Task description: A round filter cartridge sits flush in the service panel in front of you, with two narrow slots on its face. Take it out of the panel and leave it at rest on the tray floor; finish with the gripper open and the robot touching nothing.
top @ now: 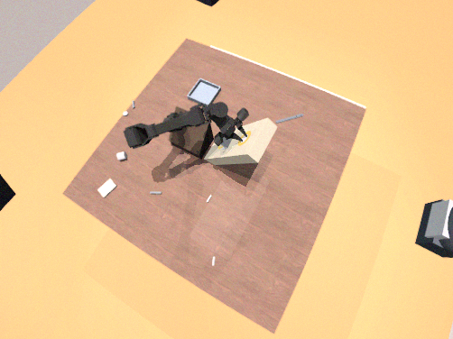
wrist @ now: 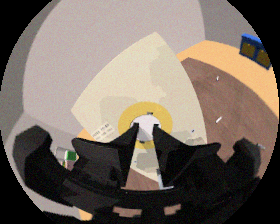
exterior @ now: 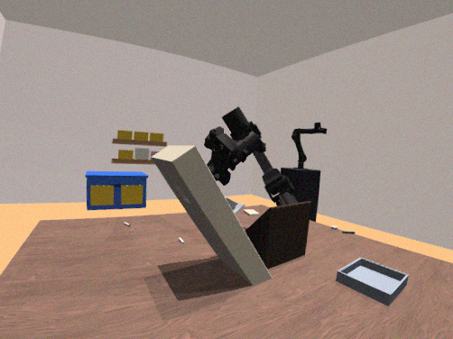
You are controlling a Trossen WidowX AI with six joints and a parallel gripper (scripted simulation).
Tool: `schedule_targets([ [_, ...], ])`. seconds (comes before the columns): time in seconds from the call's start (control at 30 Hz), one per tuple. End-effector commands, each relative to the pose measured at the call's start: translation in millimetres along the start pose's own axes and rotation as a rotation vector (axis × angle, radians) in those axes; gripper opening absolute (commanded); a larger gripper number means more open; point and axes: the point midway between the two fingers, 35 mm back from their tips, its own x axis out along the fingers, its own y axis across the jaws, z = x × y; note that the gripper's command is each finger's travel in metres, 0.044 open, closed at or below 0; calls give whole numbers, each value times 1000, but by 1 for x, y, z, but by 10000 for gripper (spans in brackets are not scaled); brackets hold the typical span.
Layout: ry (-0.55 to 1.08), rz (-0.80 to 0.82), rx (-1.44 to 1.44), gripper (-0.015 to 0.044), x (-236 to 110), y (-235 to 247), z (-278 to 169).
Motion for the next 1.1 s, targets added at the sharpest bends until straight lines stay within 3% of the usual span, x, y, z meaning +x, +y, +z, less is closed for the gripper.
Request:
schedule_targets([
  [0.0, 2, 1, -4, 111, 3, 0, -1],
  [0.9, 2, 1, -4, 111, 10, 0, -1],
  [1.07, -6, 1, -9, 76, 5, 1, 0],
])
